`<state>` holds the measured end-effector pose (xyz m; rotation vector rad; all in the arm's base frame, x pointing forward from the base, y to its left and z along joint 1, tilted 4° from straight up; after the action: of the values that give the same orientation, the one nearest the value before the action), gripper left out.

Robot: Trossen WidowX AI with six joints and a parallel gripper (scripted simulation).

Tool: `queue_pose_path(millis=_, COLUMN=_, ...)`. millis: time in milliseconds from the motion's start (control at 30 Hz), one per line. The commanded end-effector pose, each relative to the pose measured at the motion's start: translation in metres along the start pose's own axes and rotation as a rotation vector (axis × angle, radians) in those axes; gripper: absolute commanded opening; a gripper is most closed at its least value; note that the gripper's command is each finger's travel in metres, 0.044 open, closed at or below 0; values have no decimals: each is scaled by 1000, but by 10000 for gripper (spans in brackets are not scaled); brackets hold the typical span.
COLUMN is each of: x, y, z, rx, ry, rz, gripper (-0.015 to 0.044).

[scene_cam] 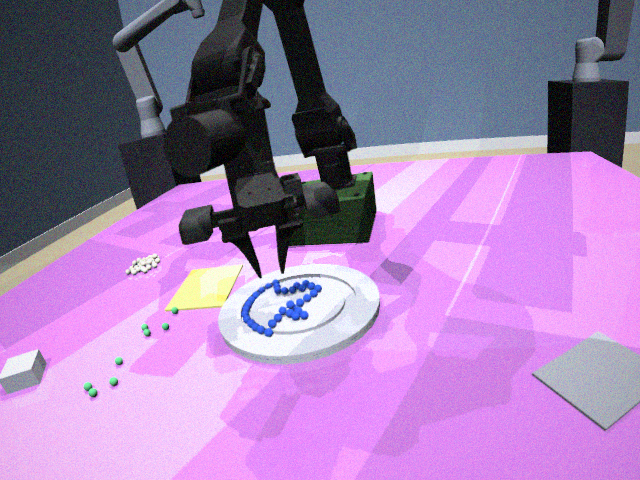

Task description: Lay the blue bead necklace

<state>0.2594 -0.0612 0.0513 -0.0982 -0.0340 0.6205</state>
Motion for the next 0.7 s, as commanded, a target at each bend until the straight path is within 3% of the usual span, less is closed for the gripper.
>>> queue_pose_path(millis=0, x=-2, y=2, z=-10, rx=13, ry=11, rz=6, gripper=120)
queue_pose_path(millis=600, x=-4, y=4, z=-25, rx=18, ry=15, rz=10, gripper=120)
queue_pose_path(millis=667, x=-3, y=3, z=-23, rx=12, ry=12, rz=5, gripper=67)
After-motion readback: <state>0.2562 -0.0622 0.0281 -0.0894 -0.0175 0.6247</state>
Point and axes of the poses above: the point midway between the two fingers, 35 mm back from their tips, its own z axis back along the fingers, its own y axis across the jaws, x = y × z, the point moved 4 cm from there along z, back along the fingers, and after that the axes turned 15 degrees about z, right-handed, at the moved point
